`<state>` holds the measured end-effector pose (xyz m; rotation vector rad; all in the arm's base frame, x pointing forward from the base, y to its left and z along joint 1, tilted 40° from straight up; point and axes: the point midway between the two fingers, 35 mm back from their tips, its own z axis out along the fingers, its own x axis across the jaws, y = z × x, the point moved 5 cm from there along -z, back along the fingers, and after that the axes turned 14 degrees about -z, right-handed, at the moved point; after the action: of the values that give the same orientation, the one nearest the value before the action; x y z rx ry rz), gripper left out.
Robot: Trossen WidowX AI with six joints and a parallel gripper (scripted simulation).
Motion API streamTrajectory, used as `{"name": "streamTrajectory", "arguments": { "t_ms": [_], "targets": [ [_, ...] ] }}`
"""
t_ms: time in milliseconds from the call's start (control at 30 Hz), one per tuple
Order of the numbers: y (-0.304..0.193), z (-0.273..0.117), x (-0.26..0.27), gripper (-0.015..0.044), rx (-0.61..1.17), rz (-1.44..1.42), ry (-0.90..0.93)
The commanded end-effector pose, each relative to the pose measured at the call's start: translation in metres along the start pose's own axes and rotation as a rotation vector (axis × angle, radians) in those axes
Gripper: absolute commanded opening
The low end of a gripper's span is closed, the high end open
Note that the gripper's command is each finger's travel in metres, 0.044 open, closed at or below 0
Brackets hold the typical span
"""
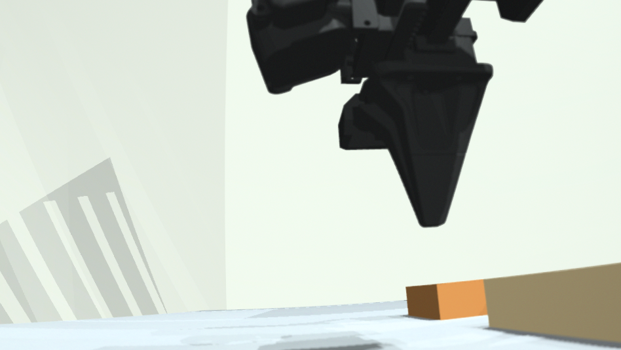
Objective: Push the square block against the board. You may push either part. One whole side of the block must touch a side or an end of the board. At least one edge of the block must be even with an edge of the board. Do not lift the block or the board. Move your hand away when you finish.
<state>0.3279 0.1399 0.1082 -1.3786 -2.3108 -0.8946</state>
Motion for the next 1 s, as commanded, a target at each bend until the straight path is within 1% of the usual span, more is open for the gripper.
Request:
{"name": "streamTrajectory", "arguments": {
  "t_ms": [0, 967],
  "targets": [
    [-0.002, 0.000, 0.008, 0.0000, -0.001, -0.078, -0.002],
    [-0.050, -0.002, 0.095, 0.0000, 0.009, -1.077, 0.009]
  ]
}}
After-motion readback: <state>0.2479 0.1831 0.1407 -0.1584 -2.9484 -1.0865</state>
